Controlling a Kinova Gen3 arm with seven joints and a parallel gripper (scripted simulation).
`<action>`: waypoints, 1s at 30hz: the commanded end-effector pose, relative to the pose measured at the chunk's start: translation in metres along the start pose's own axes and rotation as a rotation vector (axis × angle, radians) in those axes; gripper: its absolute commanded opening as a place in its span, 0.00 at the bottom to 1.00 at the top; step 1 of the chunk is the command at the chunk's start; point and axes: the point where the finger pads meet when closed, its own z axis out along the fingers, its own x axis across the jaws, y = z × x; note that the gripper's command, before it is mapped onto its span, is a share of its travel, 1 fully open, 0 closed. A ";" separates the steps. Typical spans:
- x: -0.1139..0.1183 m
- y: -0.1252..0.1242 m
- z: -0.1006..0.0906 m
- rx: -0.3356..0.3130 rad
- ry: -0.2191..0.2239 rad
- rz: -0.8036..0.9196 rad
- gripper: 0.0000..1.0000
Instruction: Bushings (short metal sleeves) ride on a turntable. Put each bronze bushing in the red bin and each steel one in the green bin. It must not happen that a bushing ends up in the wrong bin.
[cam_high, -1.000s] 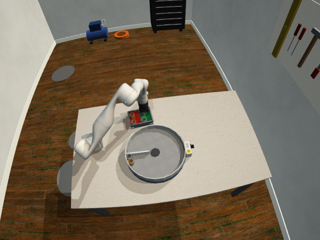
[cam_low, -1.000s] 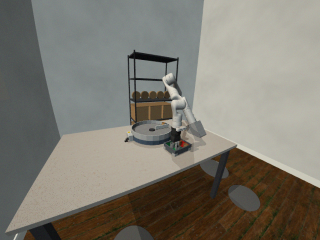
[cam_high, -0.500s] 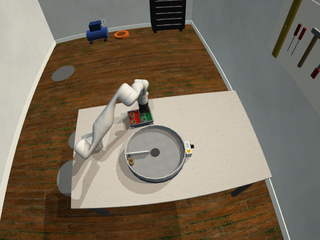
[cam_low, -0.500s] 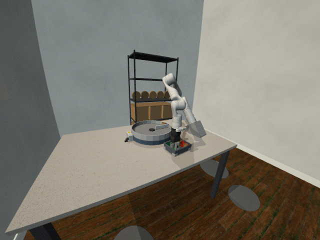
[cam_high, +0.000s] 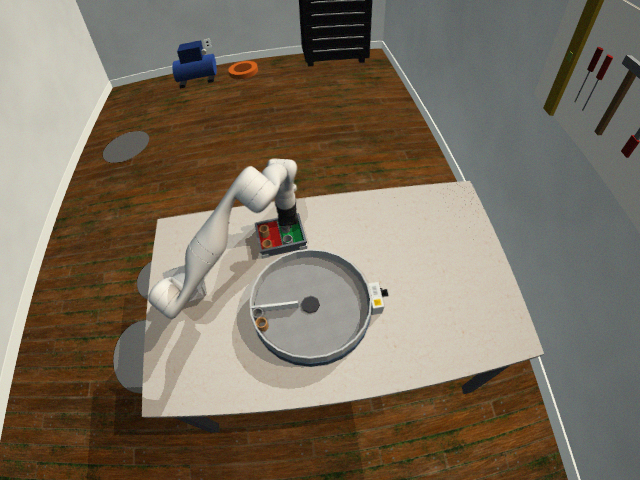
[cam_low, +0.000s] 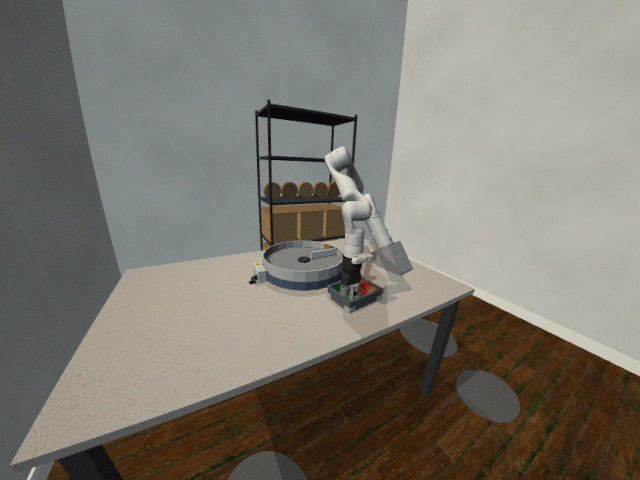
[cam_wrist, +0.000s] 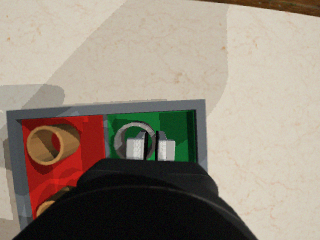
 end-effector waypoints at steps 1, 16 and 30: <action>0.001 -0.001 -0.001 0.002 0.003 0.001 0.00; 0.000 -0.001 -0.001 0.002 0.002 0.000 0.47; 0.000 -0.001 -0.001 0.002 0.002 0.000 0.47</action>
